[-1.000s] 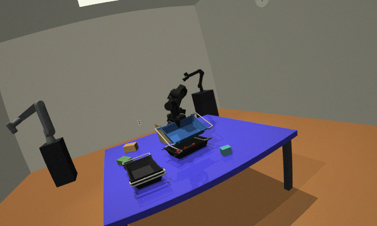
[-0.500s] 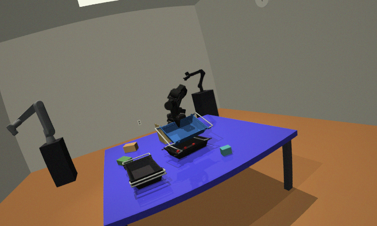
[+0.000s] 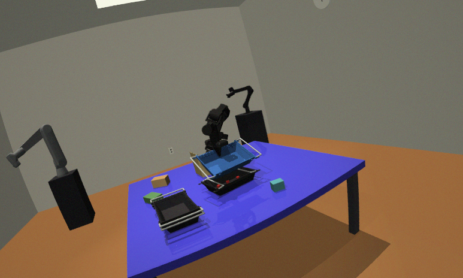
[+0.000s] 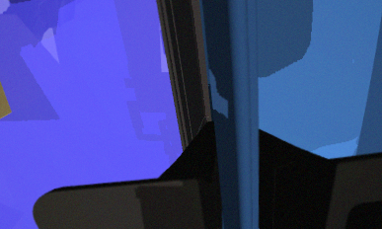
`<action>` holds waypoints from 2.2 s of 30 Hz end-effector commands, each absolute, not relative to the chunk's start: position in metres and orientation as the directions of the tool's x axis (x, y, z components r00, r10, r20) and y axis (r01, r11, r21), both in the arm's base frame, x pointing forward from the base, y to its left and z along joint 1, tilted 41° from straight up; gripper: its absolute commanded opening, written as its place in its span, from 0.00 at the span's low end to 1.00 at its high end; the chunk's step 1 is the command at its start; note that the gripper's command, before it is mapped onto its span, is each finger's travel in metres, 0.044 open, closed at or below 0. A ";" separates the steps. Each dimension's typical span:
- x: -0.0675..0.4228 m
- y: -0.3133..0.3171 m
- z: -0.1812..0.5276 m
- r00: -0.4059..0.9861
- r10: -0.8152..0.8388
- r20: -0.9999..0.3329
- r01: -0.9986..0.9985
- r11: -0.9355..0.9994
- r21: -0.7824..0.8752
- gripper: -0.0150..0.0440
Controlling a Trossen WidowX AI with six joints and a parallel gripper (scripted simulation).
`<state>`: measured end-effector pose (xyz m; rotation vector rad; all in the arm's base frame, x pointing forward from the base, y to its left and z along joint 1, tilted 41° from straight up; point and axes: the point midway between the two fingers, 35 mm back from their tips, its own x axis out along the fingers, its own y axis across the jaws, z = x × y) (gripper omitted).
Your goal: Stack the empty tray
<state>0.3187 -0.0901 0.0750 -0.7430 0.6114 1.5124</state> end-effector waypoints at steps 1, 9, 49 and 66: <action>0.322 -0.096 0.078 0.015 0.646 -0.763 -0.995 -0.068 -0.077 0.25; 0.322 -0.096 0.078 0.015 0.646 -0.763 -0.995 -0.068 -0.077 0.25; 0.319 -0.067 0.042 0.015 0.647 -0.762 -0.995 -0.068 -0.077 0.25; 0.309 -0.061 0.033 0.015 0.647 -0.762 -0.995 -0.068 -0.077 0.25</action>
